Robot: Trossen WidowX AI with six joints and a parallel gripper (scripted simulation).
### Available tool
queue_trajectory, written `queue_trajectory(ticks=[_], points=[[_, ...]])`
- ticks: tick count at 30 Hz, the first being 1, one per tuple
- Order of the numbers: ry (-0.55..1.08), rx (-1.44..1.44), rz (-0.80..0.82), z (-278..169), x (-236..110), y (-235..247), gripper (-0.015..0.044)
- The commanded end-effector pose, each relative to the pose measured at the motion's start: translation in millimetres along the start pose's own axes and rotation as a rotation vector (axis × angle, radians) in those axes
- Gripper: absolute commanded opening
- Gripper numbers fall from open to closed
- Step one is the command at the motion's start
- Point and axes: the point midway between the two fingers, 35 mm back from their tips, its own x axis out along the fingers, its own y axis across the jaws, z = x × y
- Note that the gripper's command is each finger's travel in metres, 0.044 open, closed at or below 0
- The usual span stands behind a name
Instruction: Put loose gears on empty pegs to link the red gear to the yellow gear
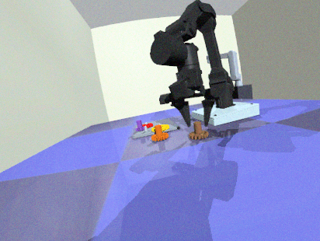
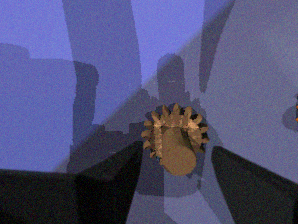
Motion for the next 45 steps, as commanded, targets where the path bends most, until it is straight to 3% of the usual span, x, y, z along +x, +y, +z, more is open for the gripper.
queue_trajectory(ticks=[1, 3, 13, 45], points=[[0.003, -0.003, -0.003, -1, 1, 0, 0.0125], [0.003, -0.003, -0.003, -1, 1, 0, 0.0072], [0.003, -0.003, -0.003, -1, 1, 0, 0.0000], [0.002, -0.003, -0.003, 7, -69, -3, 0.0000]])
